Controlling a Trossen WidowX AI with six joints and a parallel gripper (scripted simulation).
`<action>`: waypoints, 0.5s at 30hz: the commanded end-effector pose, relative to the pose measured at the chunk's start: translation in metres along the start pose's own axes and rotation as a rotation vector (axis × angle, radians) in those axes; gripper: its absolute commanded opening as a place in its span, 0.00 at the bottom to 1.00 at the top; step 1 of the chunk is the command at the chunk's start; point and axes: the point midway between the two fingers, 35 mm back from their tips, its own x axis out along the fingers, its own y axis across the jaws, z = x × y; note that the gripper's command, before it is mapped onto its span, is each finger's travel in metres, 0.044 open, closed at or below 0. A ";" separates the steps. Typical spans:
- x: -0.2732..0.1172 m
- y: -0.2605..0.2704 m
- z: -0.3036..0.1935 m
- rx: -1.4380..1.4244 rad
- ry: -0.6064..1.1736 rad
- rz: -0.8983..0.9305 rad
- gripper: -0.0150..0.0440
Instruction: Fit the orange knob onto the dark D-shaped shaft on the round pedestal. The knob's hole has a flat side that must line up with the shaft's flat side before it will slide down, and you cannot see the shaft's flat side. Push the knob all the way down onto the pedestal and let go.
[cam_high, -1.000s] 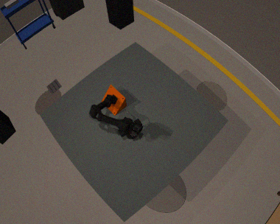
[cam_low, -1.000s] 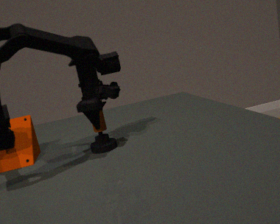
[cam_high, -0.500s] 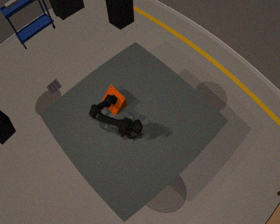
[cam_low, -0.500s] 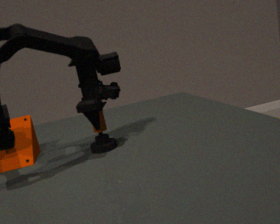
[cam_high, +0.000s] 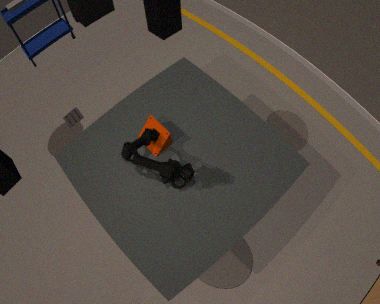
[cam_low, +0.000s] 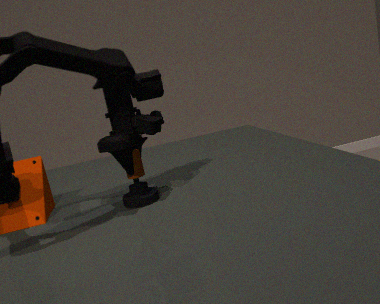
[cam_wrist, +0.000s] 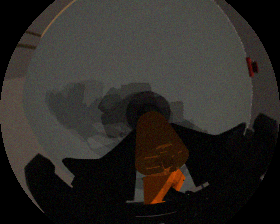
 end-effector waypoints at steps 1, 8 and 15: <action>0.000 0.000 0.001 0.044 -0.004 0.001 0.25; 0.002 0.000 0.000 0.044 -0.004 0.001 0.25; 0.002 -0.001 -0.002 0.044 -0.004 0.001 0.25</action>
